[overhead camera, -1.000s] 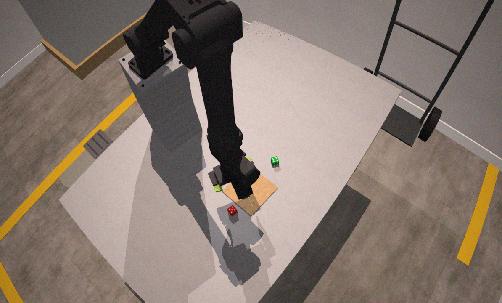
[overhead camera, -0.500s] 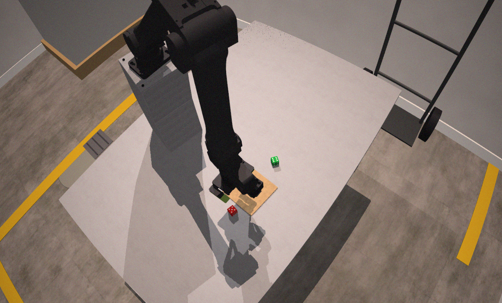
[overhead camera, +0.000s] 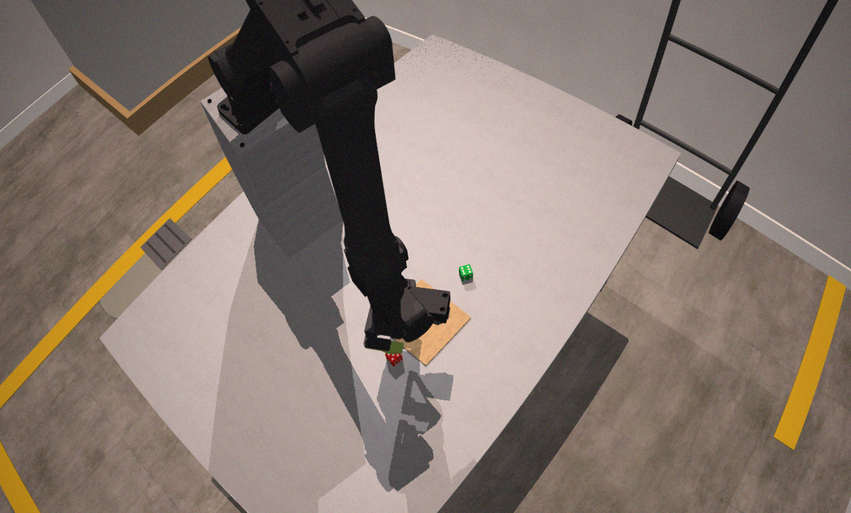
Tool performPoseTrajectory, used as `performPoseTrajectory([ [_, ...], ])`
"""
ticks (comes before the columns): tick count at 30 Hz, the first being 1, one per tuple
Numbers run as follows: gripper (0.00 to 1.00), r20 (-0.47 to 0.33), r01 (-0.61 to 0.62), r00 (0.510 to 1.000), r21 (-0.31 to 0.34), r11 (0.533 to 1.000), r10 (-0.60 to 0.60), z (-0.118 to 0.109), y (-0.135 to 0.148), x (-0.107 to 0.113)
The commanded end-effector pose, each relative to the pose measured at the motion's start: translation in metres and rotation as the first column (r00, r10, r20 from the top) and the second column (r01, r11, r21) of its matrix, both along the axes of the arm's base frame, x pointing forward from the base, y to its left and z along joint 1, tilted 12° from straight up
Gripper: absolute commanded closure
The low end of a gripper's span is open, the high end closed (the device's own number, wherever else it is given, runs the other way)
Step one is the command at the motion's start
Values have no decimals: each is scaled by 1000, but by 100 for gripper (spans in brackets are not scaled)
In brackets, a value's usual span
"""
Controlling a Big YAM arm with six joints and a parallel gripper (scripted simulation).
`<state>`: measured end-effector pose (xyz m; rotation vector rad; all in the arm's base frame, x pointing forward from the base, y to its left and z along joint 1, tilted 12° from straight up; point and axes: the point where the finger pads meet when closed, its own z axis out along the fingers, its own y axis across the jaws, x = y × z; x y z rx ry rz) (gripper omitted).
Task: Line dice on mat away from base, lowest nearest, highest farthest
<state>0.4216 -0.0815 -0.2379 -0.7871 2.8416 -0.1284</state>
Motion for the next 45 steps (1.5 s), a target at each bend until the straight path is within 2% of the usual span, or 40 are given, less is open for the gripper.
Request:
performPoseTrajectory([
  [1, 0, -25, -186, 982, -29, 982, 185, -5, -6, -3],
  [5, 0, -34, -309, 951, -52, 950, 307, -5, -10, -1],
  [7, 0, -34, -309, 951, -52, 950, 307, -5, -10, -1],
  [9, 0, -44, -415, 910, -71, 907, 413, -5, -14, 2],
  [11, 0, -50, -462, 887, -79, 883, 459, -4, -17, 2],
  [13, 0, -60, -538, 843, -93, 838, 534, -4, -20, 4],
  [14, 0, -61, -542, 840, -94, 835, 539, -4, -20, 4],
  [18, 0, -80, -655, 755, -113, 747, 651, -4, -26, 7],
  [22, 0, -92, -721, 692, -124, 681, 716, -4, -26, 8],
  [32, 0, -99, -748, 663, -130, 651, 742, -4, -28, 9],
  [33, 61, -99, -748, 662, -130, 650, 743, -4, -27, 9],
  [45, 61, -98, -745, 667, -129, 655, 739, -4, -27, 9],
])
